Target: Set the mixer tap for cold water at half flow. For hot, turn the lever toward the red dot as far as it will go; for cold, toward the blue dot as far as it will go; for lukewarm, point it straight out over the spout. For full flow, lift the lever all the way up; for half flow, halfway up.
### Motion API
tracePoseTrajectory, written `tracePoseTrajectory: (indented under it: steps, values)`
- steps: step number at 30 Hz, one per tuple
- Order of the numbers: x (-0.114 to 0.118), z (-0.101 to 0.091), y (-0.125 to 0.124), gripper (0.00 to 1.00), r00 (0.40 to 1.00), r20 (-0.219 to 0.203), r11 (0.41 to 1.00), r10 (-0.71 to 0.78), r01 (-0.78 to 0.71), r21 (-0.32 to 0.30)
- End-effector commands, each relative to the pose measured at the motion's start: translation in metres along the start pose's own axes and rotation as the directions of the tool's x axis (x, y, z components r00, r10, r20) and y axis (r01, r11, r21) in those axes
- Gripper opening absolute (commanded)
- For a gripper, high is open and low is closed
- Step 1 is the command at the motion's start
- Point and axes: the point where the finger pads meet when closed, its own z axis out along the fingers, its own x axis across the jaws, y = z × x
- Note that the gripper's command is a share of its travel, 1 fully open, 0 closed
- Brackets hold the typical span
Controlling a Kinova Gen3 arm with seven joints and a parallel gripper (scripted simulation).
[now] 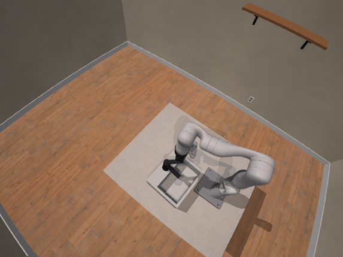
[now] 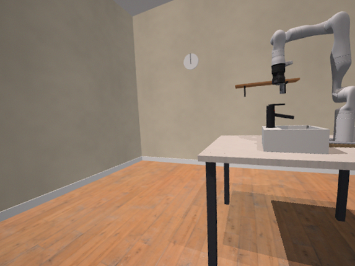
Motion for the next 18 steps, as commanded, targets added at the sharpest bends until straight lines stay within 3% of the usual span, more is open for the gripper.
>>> tracePoseTrajectory:
  steps: [1, 18]
  values:
    - [-0.0018, -0.0006, 0.0009, 0.0, 0.999, -0.001, 0.999, -0.035, 0.035, -0.001]
    - [-0.0052, -0.0015, 0.004, 0.0, 0.978, -0.002, 0.978, -0.209, 0.209, -0.002]
